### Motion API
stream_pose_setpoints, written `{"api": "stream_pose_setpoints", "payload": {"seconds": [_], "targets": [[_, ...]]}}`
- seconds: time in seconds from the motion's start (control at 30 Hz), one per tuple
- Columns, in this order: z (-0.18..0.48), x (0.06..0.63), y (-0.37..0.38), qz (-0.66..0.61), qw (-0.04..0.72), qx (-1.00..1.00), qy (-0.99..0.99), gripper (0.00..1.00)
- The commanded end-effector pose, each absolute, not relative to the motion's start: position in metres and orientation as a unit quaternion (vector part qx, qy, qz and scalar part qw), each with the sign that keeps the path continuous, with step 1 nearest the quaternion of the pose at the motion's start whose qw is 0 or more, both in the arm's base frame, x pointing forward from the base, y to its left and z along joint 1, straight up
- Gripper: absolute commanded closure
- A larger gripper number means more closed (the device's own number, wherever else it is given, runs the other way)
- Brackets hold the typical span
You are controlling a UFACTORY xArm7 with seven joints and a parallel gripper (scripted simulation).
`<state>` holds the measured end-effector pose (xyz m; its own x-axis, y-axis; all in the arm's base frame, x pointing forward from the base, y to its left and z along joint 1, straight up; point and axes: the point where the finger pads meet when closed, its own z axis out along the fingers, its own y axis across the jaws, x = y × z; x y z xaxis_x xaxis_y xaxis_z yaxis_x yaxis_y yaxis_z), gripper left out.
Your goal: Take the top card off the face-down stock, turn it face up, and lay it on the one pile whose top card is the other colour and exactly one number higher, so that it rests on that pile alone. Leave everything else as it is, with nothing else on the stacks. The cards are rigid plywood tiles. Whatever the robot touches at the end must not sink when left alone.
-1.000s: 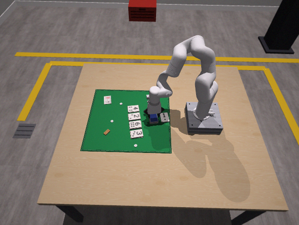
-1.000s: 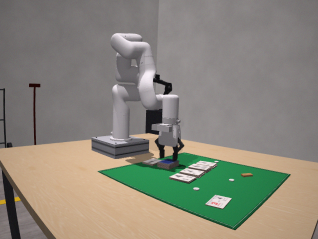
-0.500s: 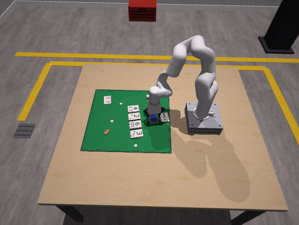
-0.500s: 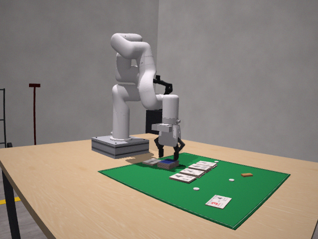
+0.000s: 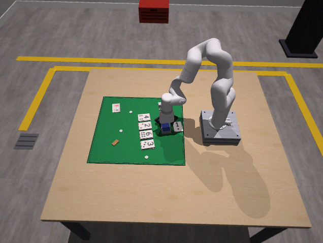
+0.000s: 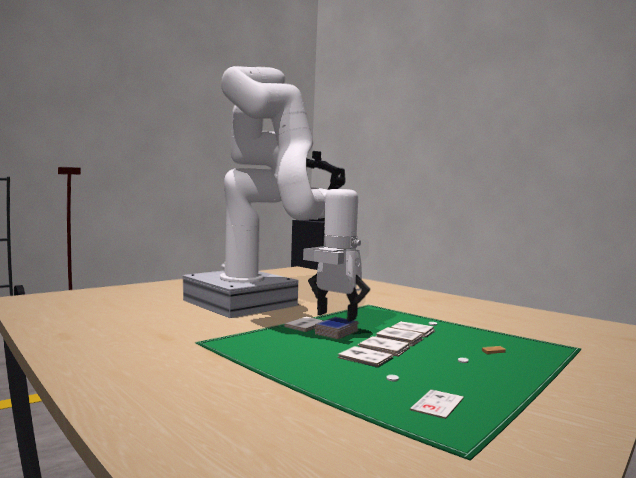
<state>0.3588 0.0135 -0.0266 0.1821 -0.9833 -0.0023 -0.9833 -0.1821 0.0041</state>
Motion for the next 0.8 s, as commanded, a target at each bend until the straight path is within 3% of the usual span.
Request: {"api": "stream_pose_setpoints", "payload": {"seconds": [0.0,0.77], "targets": [[-0.0258,0.3602,0.0134,-0.001,0.000,0.769,-0.639,0.13],[-0.0345,0.3615,0.0134,-0.001,0.000,0.769,-0.639,0.13]]}}
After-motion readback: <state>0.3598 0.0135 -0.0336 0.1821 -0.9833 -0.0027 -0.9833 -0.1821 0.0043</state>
